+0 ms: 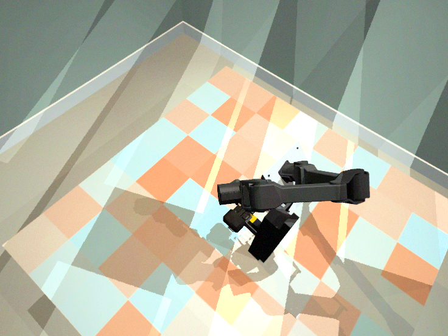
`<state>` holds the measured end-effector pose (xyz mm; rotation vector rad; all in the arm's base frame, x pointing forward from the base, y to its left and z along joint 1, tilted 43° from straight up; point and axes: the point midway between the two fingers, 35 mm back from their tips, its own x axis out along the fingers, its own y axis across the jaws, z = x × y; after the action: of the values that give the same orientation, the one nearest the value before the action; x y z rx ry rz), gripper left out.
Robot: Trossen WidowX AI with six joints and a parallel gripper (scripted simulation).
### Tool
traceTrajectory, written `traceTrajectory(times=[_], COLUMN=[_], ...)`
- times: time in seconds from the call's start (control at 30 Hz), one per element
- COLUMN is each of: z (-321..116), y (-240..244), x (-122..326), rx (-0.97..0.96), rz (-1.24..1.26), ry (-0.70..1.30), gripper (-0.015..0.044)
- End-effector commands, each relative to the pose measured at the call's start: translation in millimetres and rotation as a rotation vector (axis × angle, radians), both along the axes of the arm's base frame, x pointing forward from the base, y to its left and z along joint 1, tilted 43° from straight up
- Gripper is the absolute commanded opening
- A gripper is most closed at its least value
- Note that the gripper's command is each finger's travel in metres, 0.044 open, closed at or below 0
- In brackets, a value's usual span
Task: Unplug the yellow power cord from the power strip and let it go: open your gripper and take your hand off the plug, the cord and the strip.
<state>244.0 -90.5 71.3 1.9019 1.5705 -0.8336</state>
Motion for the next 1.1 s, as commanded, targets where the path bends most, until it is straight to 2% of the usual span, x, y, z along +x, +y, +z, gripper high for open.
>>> traceTrajectory(times=[0.0,0.1,1.07], z=[0,0,-26], y=[0,0,-36], x=[0,0,-5], rx=[0.000,0.000,-0.003], rz=[0.001,0.001,-0.002], ry=[-0.001,-0.001,0.001], gripper=[0.0015,0.0000,0.0000])
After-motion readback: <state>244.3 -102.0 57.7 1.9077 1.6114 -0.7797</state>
